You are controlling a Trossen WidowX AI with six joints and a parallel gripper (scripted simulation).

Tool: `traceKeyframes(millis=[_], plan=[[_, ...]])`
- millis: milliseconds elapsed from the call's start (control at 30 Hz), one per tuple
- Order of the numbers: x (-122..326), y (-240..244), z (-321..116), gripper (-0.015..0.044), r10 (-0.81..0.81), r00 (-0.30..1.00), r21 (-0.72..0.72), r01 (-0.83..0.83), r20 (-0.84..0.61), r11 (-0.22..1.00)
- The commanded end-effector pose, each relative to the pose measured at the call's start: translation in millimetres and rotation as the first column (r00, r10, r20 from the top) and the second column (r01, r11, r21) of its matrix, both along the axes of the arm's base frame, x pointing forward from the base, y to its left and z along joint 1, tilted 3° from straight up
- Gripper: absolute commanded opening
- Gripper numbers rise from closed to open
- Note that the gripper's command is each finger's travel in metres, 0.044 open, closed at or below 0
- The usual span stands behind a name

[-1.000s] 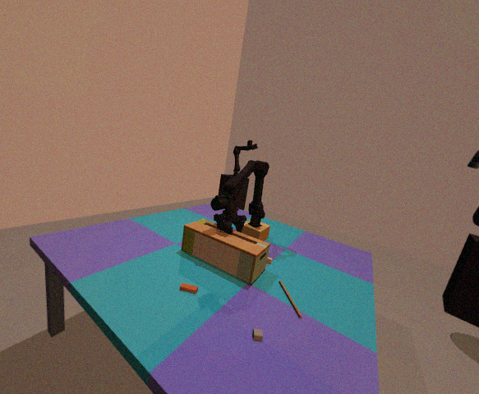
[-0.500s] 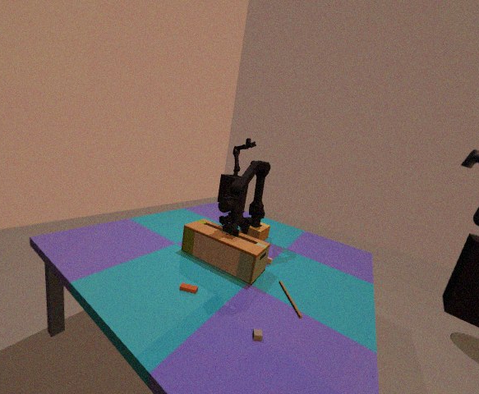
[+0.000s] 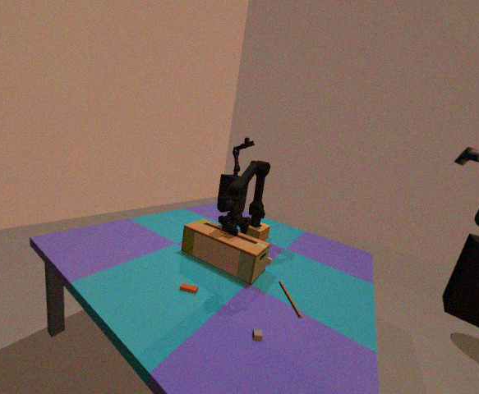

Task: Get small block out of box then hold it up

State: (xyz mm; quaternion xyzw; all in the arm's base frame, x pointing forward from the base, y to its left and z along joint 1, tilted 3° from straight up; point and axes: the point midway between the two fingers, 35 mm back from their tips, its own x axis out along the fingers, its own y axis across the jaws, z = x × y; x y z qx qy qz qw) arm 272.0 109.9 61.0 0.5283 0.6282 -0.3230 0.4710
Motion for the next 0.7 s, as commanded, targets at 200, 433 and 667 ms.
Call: traceKeyframes(millis=[200, 433, 667], plan=[[-4, 9, 0, 0.0400, 0.005, 1.000, 0.002, -0.005, -0.004, 1.000], [-6, 15, 0, 0.0400, 0.005, 1.000, 0.002, -0.005, -0.004, 1.000], [-7, 22, 0, 0.0400, 0.005, 1.000, 0.003, -0.005, -0.004, 1.000]])
